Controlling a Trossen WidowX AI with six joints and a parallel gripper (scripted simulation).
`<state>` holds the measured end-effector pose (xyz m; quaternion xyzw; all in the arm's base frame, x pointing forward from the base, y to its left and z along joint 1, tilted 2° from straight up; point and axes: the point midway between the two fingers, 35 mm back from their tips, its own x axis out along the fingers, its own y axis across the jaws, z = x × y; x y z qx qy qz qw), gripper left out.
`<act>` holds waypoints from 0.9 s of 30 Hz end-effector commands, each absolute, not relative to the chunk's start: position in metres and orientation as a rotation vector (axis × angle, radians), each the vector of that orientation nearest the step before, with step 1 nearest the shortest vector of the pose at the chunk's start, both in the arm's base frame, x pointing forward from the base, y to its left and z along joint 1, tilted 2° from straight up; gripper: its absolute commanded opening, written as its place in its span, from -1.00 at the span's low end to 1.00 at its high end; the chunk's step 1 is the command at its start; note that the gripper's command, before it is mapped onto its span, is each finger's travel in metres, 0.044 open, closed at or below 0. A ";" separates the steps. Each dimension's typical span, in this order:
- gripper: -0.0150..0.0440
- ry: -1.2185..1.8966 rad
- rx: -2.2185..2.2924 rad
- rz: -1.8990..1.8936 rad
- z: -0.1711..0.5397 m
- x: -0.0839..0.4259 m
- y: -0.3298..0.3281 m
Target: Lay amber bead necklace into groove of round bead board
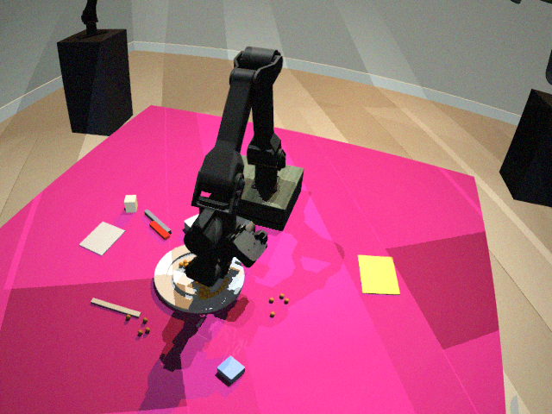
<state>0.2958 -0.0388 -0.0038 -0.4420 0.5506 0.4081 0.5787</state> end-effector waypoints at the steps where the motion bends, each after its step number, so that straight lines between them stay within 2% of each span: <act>1: -0.49 1.287 -1.036 0.955 -0.002 0.296 -0.039; 23: -0.49 1.287 -1.040 0.957 -0.007 0.288 -0.029; 27: -0.14 1.281 -1.042 0.963 -0.003 0.289 -0.029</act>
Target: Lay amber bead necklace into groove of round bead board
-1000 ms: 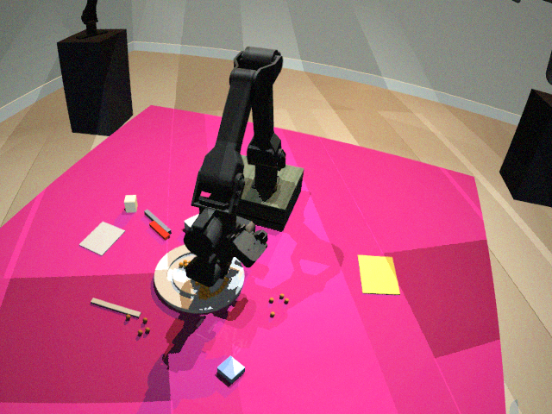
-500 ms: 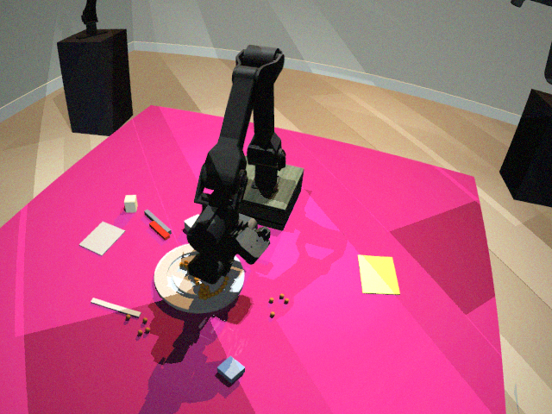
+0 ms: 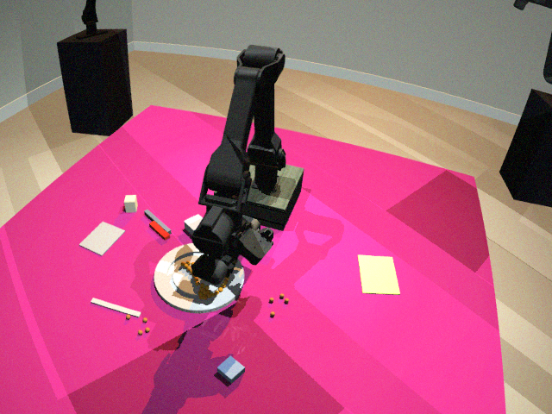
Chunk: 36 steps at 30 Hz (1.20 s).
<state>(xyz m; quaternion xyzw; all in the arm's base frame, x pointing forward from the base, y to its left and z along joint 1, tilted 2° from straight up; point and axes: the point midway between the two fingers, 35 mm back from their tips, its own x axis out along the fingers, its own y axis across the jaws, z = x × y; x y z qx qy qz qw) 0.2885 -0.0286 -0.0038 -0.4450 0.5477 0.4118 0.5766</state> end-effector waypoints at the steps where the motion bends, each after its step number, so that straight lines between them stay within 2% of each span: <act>1: -0.05 1.281 -1.042 0.963 -0.003 0.289 -0.029; 13: 1.00 1.284 -1.041 0.965 -0.002 0.288 -0.028; 36: 1.00 1.287 -1.040 0.957 0.001 0.288 -0.028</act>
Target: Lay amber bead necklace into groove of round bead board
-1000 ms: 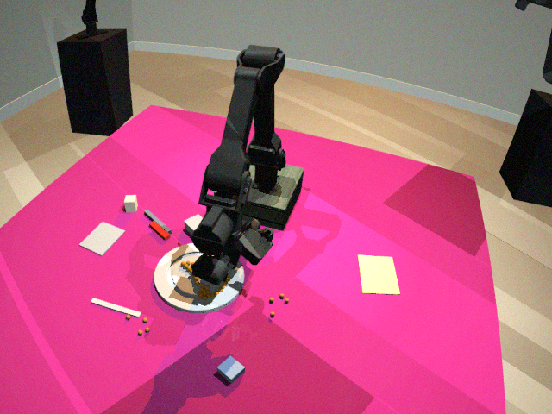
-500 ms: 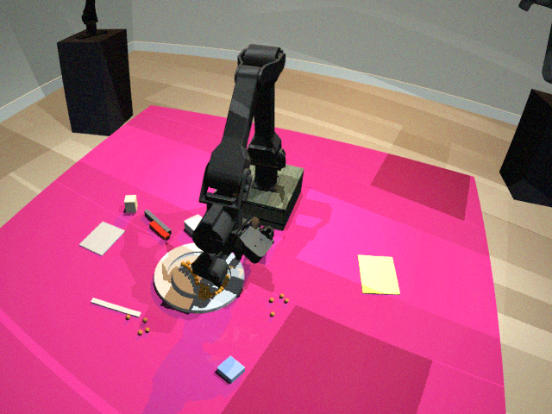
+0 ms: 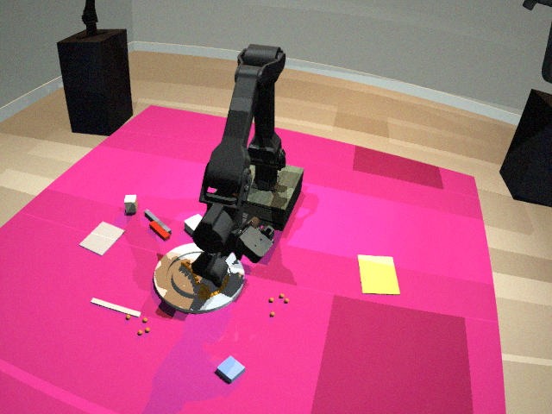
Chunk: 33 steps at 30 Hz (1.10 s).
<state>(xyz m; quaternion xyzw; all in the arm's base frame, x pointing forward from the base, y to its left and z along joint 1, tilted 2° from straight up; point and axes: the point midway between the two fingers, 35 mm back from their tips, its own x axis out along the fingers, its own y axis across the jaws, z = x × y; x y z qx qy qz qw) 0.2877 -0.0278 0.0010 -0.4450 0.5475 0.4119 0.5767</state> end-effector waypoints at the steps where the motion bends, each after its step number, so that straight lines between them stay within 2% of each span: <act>1: 1.00 1.287 -1.040 0.957 0.001 0.288 -0.028; 4: 1.00 1.287 -1.040 0.957 0.001 0.288 -0.028; 11: 0.38 1.262 -1.094 1.007 0.033 0.287 -0.039; 16: -0.07 1.261 -1.096 1.008 0.030 0.287 -0.040; 33: -0.08 1.260 -1.092 1.004 0.009 0.290 -0.040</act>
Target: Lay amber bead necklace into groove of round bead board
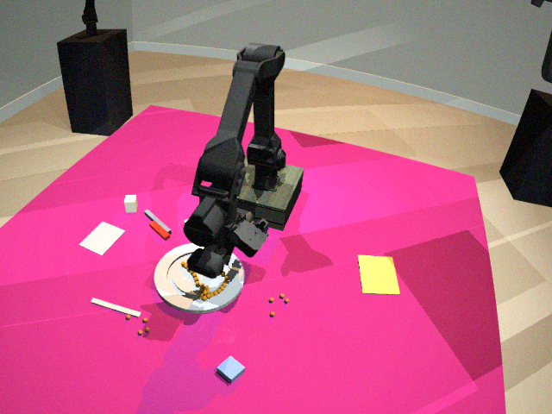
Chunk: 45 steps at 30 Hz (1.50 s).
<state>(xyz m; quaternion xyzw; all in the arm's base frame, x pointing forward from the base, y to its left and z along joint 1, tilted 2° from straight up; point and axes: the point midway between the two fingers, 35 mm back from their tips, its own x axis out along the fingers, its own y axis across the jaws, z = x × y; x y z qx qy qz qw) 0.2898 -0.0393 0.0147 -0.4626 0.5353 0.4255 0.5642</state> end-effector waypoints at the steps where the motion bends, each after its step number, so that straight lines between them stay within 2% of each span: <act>1: -0.08 1.260 -1.093 1.005 0.008 0.290 -0.040; 12: -0.08 1.261 -1.095 1.008 -0.006 0.289 -0.040; 17: -0.49 1.262 -1.088 1.006 -0.004 0.289 -0.040; 45: -0.49 1.262 -1.088 1.006 -0.004 0.289 -0.040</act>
